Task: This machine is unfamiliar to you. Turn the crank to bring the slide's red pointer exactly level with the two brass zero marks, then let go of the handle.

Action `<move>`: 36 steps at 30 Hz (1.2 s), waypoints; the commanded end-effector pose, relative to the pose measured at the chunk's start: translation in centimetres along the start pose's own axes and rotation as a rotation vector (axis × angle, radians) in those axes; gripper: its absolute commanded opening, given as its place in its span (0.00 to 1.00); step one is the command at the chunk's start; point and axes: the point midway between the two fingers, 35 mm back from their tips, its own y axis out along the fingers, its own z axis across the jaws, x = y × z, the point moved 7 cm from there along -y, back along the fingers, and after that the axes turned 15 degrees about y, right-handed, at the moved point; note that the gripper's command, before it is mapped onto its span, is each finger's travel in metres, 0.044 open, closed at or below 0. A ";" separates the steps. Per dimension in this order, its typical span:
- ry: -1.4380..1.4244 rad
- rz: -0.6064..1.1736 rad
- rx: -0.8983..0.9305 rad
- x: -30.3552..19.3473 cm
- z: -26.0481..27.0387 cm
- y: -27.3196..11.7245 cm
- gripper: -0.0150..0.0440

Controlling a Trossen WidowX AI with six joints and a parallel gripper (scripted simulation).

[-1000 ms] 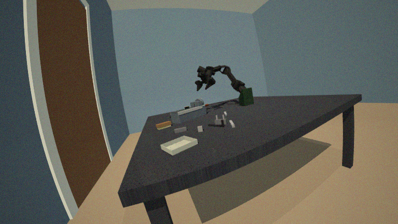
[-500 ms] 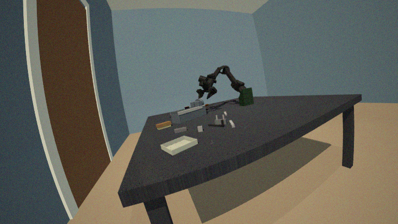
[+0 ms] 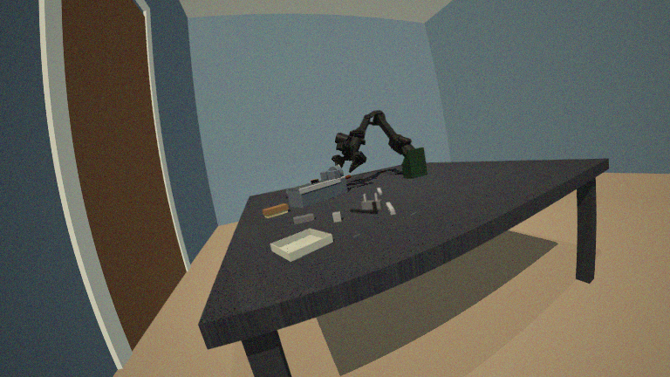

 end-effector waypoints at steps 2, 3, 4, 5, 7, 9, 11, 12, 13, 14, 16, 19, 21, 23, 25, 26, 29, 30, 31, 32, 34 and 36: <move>-0.006 0.009 0.010 -0.8 0.1 0.7 1.00; -0.006 0.009 0.010 -0.9 0.1 0.9 1.00; -0.006 0.009 0.010 -1.0 0.0 1.0 1.00; -0.006 0.009 0.010 -1.1 0.0 1.1 1.00; -0.006 0.009 0.010 -1.3 0.0 1.3 1.00; -0.006 0.009 0.010 -1.6 -0.1 1.6 1.00; -0.007 0.009 0.010 -1.8 -0.2 1.8 1.00; -0.007 0.009 0.010 -1.9 -0.2 1.9 1.00; -0.007 0.009 0.010 -2.0 -0.2 2.0 1.00; -0.007 0.009 0.010 -2.1 -0.2 2.1 1.00; -0.007 0.009 0.010 -2.4 -0.3 2.3 1.00; -0.008 0.009 0.010 -2.7 -0.4 2.7 1.00; -0.008 0.008 0.009 -3.0 -0.4 2.9 1.00; -0.008 0.008 0.009 -3.2 -0.5 3.1 1.00; -0.008 0.008 0.009 -3.5 -0.5 3.3 1.00; -0.009 0.008 0.008 -3.6 -0.6 3.3 1.00; -0.009 0.008 0.008 -3.7 -0.6 3.4 0.96; -0.009 0.008 0.008 -3.7 -0.6 3.4 0.91; -0.009 0.008 0.008 -3.7 -0.6 3.4 0.87; -0.009 0.008 0.008 -3.7 -0.6 3.4 0.82; -0.009 0.008 0.008 -3.7 -0.6 3.4 0.73; -0.009 0.008 0.008 -3.7 -0.6 3.4 0.64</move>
